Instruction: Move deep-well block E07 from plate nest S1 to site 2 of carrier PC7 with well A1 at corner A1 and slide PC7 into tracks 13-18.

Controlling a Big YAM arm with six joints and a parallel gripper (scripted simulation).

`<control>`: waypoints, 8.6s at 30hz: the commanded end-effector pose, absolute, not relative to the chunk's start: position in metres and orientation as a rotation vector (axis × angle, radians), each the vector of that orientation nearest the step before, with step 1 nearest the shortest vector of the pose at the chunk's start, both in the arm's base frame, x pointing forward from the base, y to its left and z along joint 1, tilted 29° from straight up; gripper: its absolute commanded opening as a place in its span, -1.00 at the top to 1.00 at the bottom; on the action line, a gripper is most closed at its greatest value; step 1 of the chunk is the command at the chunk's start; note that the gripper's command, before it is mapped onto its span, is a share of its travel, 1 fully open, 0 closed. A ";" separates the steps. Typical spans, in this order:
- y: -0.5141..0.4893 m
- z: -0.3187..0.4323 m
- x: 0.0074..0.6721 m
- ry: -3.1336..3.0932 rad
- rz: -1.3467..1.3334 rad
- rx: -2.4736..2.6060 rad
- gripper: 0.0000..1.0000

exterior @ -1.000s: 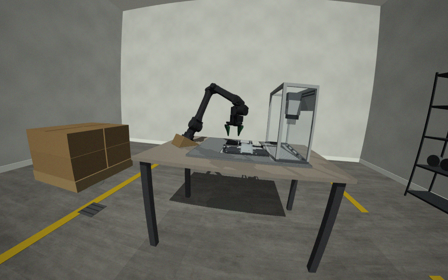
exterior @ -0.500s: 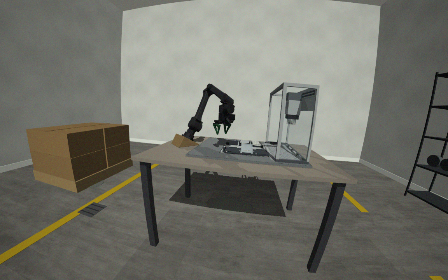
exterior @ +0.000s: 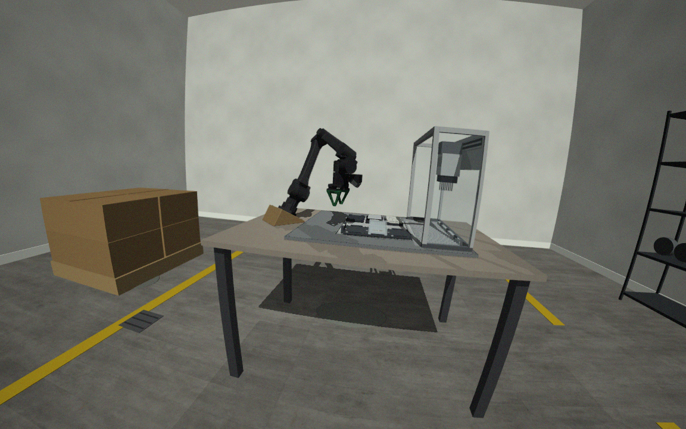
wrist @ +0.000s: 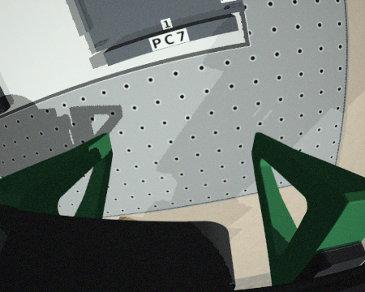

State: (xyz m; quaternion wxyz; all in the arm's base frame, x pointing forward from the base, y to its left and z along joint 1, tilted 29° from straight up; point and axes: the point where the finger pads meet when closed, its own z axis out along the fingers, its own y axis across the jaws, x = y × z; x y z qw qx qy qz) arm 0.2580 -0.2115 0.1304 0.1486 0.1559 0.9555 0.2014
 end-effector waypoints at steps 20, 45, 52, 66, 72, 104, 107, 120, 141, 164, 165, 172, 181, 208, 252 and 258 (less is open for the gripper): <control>-0.203 0.109 0.272 2.743 0.517 0.112 -0.60; -0.183 0.059 0.291 2.743 0.518 0.113 -0.60; -0.190 0.061 0.298 2.727 0.484 0.108 -0.60; -0.175 0.041 0.298 2.744 0.519 0.113 -0.60; -0.173 0.035 0.300 2.744 0.519 0.113 -0.60; -0.181 0.046 0.312 2.726 0.486 0.100 -0.60; -0.180 0.043 0.312 2.730 0.494 0.104 -0.60; -0.180 0.042 0.316 2.732 0.497 0.105 -0.60; -0.179 0.043 0.322 2.734 0.501 0.106 -0.60; -0.185 0.051 0.336 2.722 0.485 0.101 -0.60; -0.184 0.051 0.336 2.722 0.486 0.102 -0.60; -0.184 0.054 0.339 2.721 0.485 0.109 -0.60; -0.183 0.056 0.342 2.721 0.486 0.113 -0.60; -0.179 0.062 0.352 2.718 0.486 0.112 -0.60; -0.180 0.064 0.366 2.719 0.486 0.081 -0.60; -0.180 0.065 0.369 2.717 0.484 0.079 -0.60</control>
